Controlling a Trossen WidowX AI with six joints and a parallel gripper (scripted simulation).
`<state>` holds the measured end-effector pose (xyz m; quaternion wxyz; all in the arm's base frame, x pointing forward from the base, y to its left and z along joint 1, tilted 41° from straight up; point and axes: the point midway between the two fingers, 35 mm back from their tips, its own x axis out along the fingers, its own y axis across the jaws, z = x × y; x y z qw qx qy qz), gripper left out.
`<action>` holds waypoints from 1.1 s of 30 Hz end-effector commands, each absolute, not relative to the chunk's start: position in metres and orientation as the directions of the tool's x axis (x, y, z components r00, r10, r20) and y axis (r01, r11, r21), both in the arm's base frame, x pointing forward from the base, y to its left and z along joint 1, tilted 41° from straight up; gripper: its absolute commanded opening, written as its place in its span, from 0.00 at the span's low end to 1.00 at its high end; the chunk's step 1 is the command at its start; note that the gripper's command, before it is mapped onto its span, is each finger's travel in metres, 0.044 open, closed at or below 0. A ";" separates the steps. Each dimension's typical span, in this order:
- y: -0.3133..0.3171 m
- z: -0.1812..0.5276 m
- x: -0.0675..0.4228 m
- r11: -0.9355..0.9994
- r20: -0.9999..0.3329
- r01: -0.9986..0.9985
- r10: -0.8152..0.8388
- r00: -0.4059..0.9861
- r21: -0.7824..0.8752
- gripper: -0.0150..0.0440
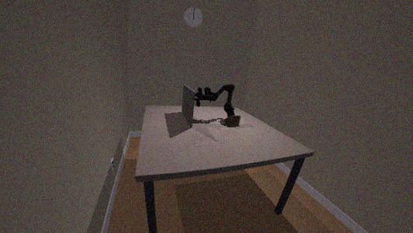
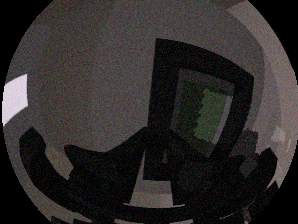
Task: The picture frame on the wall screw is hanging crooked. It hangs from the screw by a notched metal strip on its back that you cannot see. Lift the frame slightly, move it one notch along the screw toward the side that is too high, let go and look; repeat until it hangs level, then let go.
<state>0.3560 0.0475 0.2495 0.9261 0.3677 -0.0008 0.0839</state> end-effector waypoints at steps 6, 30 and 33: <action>0.047 0.250 0.356 0.683 0.062 -0.152 0.154 0.986 0.714 0.25; 0.047 0.250 0.356 0.644 0.062 -0.149 0.156 0.986 0.751 0.69; 0.047 0.250 0.355 0.646 0.062 -0.149 0.156 0.986 0.749 0.69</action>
